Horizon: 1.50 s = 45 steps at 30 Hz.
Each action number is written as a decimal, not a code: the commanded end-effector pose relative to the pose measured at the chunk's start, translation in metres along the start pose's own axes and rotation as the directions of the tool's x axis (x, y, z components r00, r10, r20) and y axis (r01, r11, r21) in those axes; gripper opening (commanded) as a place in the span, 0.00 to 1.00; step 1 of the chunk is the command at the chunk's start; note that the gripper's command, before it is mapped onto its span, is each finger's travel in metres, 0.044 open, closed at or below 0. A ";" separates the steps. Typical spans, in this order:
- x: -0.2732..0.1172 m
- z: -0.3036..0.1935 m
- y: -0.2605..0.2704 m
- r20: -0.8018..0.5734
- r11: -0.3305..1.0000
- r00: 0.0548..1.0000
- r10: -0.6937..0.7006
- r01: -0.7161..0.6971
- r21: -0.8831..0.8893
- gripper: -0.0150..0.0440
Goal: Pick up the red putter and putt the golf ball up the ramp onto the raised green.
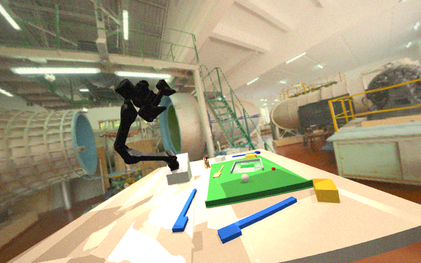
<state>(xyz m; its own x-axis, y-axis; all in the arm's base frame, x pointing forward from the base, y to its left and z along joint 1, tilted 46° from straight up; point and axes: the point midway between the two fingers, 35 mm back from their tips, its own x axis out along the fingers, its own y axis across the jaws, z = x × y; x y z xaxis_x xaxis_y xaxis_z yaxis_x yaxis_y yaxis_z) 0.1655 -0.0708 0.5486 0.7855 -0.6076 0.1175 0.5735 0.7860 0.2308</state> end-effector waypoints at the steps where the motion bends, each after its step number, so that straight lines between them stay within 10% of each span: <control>1: 0.001 -0.002 0.002 -0.004 1.000 1.000 0.003 -0.003 -0.007 0.98; 12: 0.042 -0.112 0.117 -0.250 0.900 0.960 0.128 -0.218 -0.377 1.00; 26: 0.041 -0.311 0.211 -0.620 0.395 0.781 0.070 -0.593 -0.702 1.00; 45: -0.054 -0.582 0.176 -0.815 -0.424 0.411 -0.408 -0.876 -0.229 1.00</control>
<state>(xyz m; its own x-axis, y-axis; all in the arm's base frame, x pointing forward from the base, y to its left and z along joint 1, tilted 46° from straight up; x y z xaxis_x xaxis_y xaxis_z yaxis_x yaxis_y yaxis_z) 0.3810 0.1649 0.0739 0.4078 -0.4245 -0.8084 -0.7600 0.3329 -0.5582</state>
